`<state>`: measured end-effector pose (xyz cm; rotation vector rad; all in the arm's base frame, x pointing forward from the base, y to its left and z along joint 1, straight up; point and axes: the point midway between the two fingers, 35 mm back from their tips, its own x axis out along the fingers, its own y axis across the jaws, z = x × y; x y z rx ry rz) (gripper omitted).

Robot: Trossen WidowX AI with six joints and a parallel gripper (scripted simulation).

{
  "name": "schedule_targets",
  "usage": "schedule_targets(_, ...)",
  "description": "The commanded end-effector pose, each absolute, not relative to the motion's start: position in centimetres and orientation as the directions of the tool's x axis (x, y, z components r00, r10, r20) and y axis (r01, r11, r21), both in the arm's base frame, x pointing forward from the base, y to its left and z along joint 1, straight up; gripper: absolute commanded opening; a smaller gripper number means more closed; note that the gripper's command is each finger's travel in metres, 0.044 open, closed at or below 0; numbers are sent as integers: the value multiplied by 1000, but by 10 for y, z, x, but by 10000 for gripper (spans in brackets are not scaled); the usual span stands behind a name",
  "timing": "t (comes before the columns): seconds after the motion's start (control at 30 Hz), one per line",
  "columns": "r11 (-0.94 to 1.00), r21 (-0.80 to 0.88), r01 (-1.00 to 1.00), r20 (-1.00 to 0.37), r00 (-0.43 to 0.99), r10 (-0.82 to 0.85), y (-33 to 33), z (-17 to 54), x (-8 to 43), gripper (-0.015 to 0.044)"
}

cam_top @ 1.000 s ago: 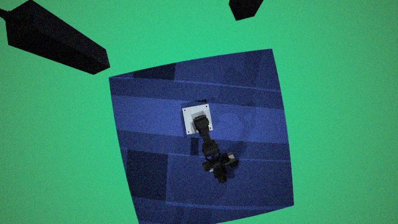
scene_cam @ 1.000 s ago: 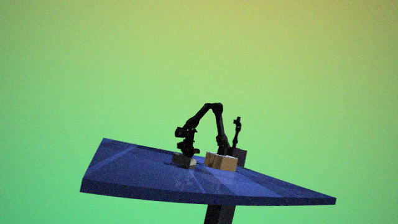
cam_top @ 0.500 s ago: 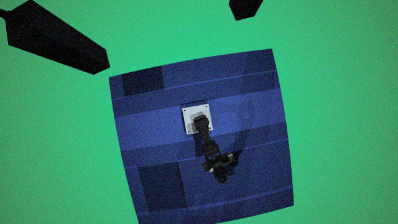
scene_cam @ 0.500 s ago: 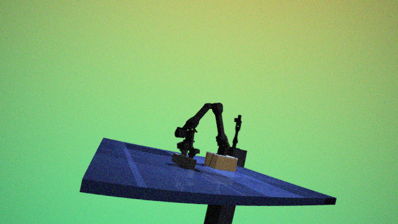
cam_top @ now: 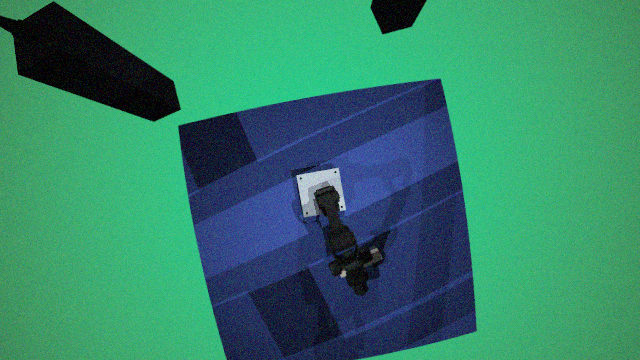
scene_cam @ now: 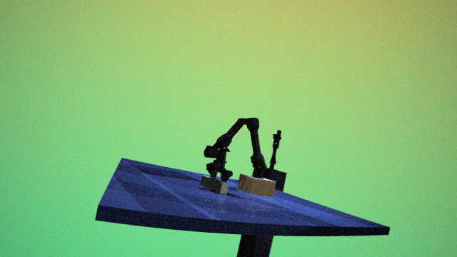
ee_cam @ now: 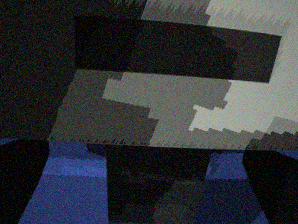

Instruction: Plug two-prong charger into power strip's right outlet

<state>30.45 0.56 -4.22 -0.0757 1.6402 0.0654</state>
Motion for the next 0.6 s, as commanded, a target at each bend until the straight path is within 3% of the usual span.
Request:
schedule_targets(0.0, 996, -2, -89, -998, -67, -8, 6, -42, 303, 440)
schedule_targets(0.57, 996, -2, -89, -998, -55, -7, 5, -43, 299, 440)
